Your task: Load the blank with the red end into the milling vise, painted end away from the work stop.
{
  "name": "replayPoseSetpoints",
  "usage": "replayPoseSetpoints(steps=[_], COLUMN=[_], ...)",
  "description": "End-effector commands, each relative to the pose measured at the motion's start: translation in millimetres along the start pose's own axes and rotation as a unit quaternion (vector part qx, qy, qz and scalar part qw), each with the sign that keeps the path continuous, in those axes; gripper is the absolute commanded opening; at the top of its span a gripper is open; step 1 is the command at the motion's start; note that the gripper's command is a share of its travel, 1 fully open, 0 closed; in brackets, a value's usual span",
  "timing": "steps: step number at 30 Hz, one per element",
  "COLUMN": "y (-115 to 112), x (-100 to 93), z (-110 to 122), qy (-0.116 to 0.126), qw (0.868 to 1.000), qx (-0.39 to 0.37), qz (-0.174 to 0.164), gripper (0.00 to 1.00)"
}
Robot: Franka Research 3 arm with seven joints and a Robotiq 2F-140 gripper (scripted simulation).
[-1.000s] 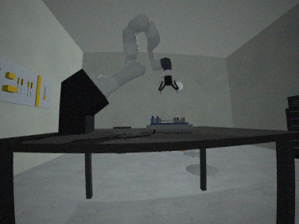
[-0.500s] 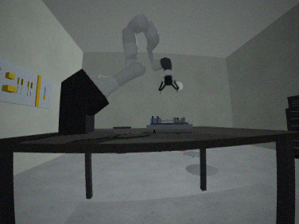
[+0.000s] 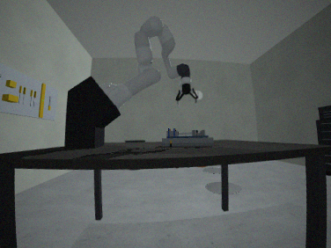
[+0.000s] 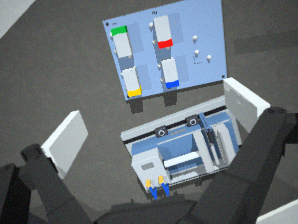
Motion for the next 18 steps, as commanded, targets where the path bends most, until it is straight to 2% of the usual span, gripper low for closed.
replayPoseSetpoints(steps=[1,14,18], y=[3.1,2.0,3.4], x=[0.7,0.1,1.2], z=[-1.7,-0.9,-2.0], qy=[0.0,0.0,0.0], qw=[0.996,0.995,0.982], qx=[0.09,0.096,0.187], qz=[0.002,0.0,0.001], gripper=[1.0,1.0,1.0])
Point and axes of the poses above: the point where the finger pads meet when closed, its own x axis out along the fingers, its own z axis across the jaws, y = z × x, the point moved 2 cm from there along -x, back along the fingers, and after that the axes turned 9 degrees about -x, right-handed, at the moved point
